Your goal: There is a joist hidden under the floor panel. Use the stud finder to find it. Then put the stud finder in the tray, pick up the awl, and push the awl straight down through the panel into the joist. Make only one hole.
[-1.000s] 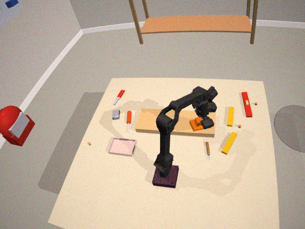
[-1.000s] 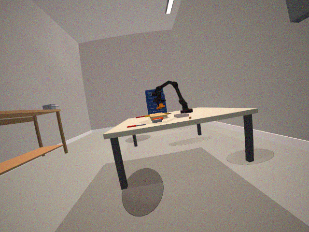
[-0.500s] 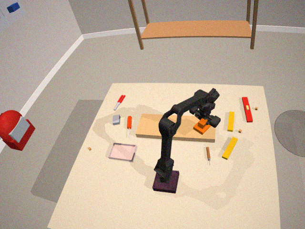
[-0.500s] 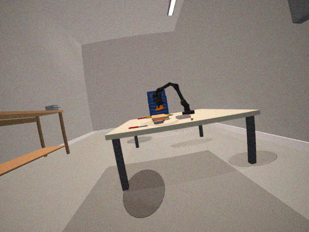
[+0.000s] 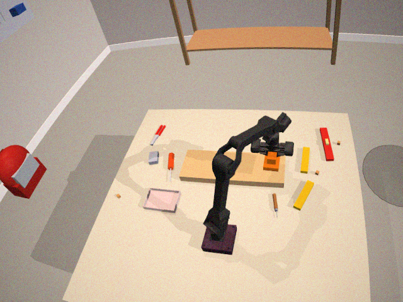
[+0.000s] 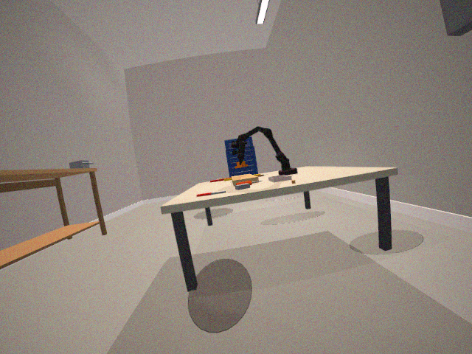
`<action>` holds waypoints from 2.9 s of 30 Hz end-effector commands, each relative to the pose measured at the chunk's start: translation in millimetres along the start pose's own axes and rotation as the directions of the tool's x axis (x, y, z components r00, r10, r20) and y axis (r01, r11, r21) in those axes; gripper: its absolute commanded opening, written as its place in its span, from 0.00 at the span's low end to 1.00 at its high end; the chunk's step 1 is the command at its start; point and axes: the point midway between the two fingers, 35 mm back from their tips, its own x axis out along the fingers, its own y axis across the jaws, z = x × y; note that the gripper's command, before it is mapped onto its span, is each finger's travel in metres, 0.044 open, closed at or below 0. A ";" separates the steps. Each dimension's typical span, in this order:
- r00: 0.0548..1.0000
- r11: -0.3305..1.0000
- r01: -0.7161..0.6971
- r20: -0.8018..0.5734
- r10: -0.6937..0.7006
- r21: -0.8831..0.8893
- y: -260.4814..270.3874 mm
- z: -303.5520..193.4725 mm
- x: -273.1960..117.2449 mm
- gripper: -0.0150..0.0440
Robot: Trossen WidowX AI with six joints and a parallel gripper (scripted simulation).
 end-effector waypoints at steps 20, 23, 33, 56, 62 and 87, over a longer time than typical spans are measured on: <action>1.000 0.999 0.004 0.025 -0.003 -0.047 -2.6 1.6 23.6 0.25; 1.000 0.999 0.004 0.025 -0.003 -0.047 -2.7 0.5 27.9 0.25; 1.000 0.999 0.004 0.025 -0.003 -0.048 -2.7 -3.6 42.4 0.25; 1.000 0.999 0.004 0.025 -0.003 -0.049 -2.4 -12.5 72.2 0.25; 1.000 0.999 0.003 0.025 -0.002 -0.048 6.5 -13.0 72.6 0.25; 1.000 0.999 -0.005 0.026 0.007 -0.045 96.4 -17.0 73.3 0.25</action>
